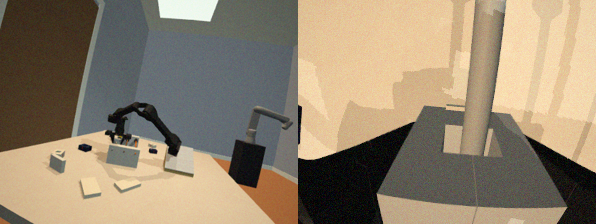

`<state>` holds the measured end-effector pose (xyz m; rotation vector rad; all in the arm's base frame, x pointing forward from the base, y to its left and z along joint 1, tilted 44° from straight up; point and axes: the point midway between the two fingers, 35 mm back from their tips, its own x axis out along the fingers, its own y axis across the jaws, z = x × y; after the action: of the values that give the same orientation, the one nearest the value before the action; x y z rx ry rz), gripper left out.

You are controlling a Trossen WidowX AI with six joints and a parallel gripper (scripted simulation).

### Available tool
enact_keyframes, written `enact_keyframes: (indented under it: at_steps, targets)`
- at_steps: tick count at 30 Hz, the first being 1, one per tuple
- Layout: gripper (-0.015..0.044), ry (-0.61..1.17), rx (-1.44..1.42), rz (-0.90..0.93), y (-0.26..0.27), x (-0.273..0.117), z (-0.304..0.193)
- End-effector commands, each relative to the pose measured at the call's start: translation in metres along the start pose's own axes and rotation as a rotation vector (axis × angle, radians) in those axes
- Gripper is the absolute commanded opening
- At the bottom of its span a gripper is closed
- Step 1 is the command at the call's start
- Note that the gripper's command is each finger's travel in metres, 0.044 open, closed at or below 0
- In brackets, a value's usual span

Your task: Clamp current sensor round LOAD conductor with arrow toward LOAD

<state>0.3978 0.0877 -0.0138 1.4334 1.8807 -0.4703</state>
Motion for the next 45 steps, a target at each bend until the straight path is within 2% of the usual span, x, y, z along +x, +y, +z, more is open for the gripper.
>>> enact_keyframes:
  at_steps: [1, 2, 12, 45]
  targets:
    - [0.0, 0.0, 0.0, 0.0, 0.0, 0.0034, 0.0001]
    - [0.0, 0.0, 0.0, 0.0, 0.0, 0.0047, 0.0]
    - [0.0255, -0.001, -0.001, 0.001, 0.0, 0.0003, 0.0003]
    - [0.0255, -0.001, -0.001, 0.001, 0.0, 0.0003, 0.0003]
